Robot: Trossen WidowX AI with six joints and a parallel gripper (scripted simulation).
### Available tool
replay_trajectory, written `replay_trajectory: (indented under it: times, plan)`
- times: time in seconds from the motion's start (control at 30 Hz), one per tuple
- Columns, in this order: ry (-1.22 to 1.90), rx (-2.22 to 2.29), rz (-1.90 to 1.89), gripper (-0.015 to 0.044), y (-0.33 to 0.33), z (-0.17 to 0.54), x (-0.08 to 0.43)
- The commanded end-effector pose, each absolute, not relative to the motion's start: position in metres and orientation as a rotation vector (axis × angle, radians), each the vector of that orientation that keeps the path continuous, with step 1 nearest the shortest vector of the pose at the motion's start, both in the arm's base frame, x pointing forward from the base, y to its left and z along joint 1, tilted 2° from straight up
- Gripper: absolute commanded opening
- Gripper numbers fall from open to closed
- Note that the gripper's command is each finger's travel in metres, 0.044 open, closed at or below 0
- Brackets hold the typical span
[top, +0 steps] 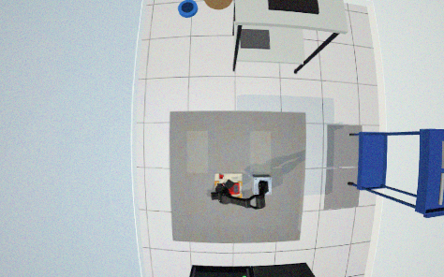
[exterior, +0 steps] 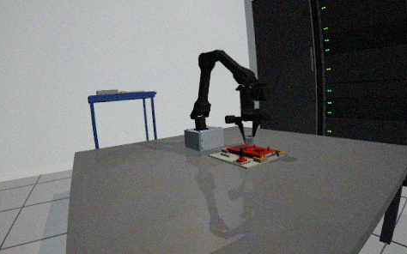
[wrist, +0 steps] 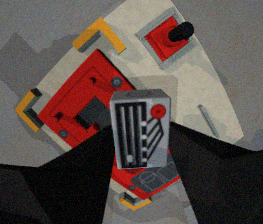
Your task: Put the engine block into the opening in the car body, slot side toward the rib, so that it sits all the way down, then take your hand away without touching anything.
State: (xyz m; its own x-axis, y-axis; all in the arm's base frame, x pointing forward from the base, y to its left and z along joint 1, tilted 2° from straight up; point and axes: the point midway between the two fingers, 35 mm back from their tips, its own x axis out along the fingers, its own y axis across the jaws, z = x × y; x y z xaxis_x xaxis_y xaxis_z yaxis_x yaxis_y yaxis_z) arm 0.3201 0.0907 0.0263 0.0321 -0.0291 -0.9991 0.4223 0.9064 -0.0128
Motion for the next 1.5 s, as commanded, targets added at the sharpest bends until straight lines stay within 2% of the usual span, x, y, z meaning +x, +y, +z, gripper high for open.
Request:
replay_trajectory:
  times: [0.0,0.57,0.77,1.47]
  plan:
    - [1.52,0.214,-0.249,0.0,0.1,0.022,0.322]
    - [1.531,-0.21,0.166,0.0,0.136,0.007,0.32]
    - [1.528,-0.254,0.209,0.0157,0.136,0.008,0.32]
    - [1.535,-0.153,0.111,0.0159,0.136,0.007,0.32]
